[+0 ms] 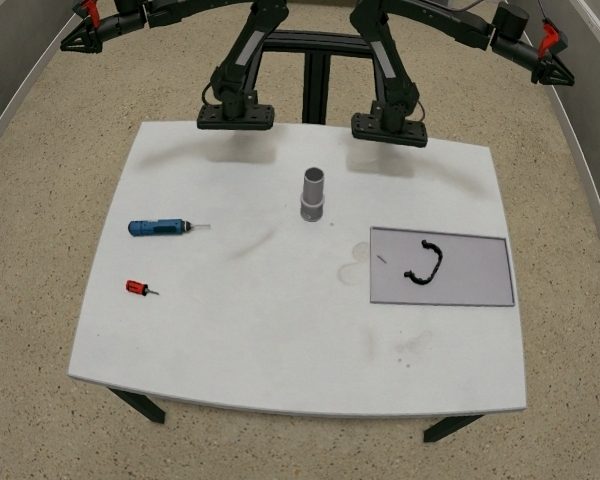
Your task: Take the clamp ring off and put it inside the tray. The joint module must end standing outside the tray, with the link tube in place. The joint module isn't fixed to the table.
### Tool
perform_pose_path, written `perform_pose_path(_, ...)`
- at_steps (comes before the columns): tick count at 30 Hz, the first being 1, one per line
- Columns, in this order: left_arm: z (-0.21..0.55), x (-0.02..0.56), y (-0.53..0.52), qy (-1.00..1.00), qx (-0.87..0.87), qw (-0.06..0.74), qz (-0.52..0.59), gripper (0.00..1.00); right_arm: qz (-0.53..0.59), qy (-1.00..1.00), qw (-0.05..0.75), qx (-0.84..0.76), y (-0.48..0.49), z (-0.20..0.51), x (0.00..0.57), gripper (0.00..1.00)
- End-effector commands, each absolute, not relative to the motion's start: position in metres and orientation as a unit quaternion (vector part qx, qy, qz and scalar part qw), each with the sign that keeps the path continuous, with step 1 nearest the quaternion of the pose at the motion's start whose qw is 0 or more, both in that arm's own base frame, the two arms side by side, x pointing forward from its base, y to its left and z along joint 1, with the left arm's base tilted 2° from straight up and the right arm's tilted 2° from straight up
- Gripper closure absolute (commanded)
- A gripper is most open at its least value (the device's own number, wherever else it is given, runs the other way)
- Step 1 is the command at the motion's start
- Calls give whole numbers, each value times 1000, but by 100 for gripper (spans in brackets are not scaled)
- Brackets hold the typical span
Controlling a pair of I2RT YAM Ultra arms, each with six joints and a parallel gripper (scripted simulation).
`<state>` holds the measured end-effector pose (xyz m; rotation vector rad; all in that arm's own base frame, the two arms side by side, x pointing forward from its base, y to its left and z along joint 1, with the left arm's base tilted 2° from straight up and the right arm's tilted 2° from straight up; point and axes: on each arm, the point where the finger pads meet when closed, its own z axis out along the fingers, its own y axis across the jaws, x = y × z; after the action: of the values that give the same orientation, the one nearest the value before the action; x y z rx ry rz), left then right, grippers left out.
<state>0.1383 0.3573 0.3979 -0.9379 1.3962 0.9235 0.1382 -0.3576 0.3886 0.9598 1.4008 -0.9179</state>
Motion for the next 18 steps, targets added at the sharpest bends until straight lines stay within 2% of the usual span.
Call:
perform_pose_path(1, 425, 135, 351, 567, -393, 598, 408, 80, -407, 568, 601, 389, -351, 428, 140, 80)
perform_pose_path(18, 426, 135, 350, 567, -391, 599, 408, 80, -407, 568, 601, 389, -351, 428, 140, 80)
